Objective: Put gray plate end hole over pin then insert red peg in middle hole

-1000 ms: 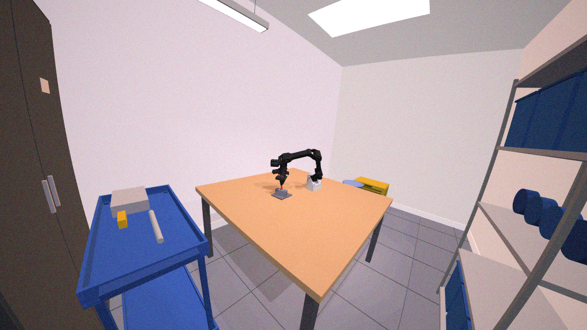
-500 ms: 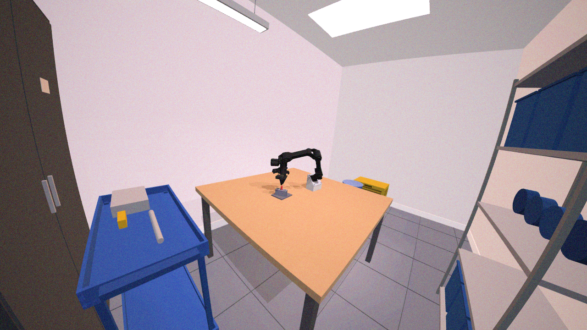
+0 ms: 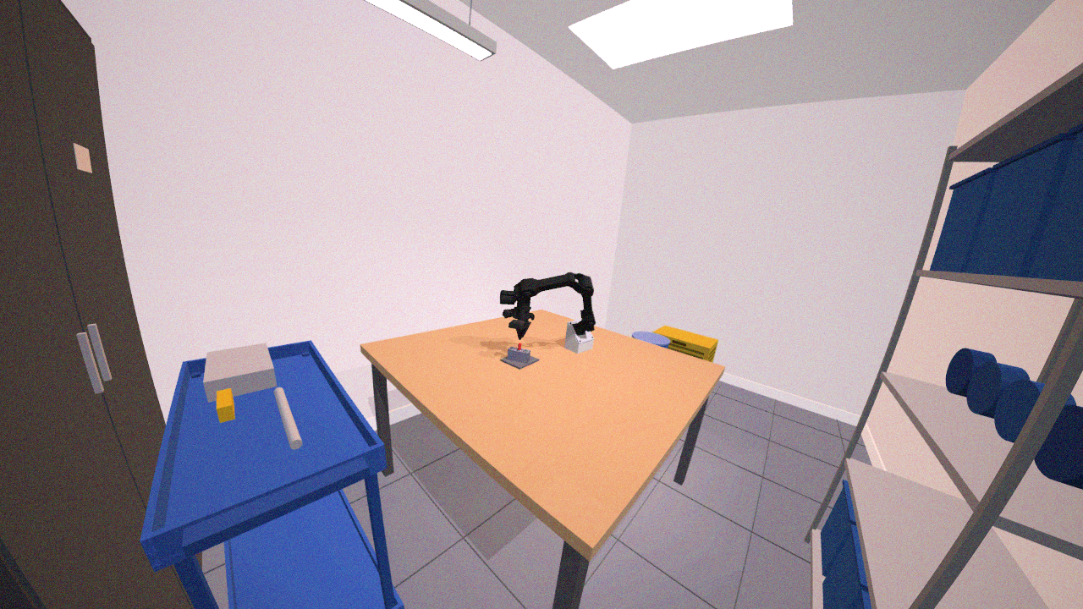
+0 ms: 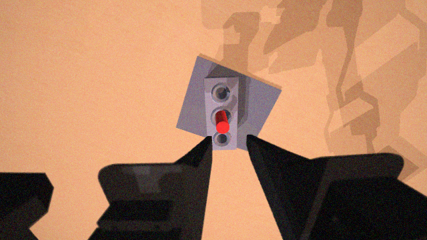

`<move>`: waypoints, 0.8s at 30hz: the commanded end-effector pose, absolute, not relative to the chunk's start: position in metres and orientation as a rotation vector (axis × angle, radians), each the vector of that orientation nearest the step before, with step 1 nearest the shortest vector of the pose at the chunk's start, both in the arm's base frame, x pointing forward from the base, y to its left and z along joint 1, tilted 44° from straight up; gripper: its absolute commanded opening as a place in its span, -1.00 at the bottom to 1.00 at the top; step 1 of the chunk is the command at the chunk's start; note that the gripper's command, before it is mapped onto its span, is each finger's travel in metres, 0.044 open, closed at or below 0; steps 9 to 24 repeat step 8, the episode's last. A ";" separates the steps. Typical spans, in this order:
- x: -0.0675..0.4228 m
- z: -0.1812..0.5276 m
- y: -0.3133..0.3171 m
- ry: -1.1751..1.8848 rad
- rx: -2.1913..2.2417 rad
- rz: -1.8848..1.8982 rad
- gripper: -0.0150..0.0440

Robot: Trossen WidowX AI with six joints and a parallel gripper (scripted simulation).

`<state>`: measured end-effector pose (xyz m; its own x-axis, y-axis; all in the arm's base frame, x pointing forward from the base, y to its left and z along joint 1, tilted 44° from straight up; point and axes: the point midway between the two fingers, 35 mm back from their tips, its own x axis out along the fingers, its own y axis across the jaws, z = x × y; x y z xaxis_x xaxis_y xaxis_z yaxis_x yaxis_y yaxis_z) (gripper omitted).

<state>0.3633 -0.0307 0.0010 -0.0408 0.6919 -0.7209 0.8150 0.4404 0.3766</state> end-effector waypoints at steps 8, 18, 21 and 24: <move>0.363 0.007 -0.036 1.771 1.288 -0.167 0.02; 0.363 0.007 -0.036 1.771 1.288 -0.167 0.02; 0.363 0.007 -0.036 1.771 1.288 -0.167 0.02; 0.363 0.007 -0.036 1.771 1.288 -0.167 0.02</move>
